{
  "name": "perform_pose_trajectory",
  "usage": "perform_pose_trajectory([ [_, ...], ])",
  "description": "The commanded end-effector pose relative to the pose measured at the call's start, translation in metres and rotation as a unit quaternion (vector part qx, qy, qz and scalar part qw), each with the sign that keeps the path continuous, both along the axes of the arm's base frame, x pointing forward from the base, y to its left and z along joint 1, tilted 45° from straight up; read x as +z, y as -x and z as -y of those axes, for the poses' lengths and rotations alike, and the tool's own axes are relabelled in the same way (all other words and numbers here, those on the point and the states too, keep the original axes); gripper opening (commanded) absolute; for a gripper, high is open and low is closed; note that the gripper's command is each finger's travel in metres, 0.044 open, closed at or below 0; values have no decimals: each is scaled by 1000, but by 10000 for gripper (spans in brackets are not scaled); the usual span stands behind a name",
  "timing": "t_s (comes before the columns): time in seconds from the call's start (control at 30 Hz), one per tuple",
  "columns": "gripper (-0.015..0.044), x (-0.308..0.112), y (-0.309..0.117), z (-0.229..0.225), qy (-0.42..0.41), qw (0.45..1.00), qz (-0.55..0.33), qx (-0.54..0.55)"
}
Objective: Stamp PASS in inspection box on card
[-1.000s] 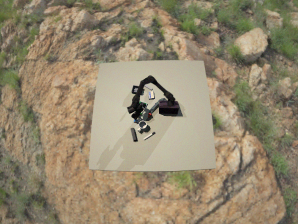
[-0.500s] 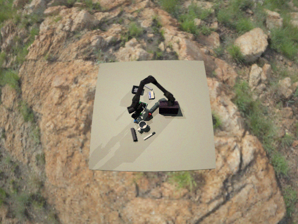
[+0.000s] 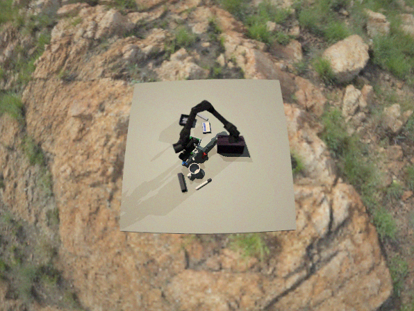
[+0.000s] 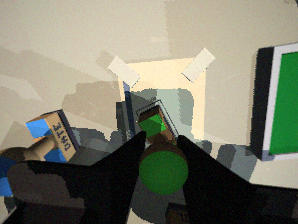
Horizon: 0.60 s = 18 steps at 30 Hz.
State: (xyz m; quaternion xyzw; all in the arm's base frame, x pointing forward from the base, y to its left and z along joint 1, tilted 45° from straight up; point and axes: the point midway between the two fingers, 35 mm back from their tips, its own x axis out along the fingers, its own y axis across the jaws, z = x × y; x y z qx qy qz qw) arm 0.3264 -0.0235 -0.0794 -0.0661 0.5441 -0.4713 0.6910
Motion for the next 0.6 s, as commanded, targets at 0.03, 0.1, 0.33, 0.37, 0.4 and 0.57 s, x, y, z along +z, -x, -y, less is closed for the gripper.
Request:
perform_pose_trajectory([
  [0.03, 0, -2, 0, 3, 3, 1000, -2, -1],
  [0.1, 0, -2, 0, 3, 3, 1000, -2, -1],
  [0.33, 0, 1, 0, 0, 3, 1000, -2, -1],
  [0.37, 0, 1, 0, 0, 3, 1000, -2, -1],
  [0.4, 0, 1, 0, 0, 3, 1000, -2, -1],
  [0.57, 0, 3, 0, -2, 3, 1000, -2, -1],
])
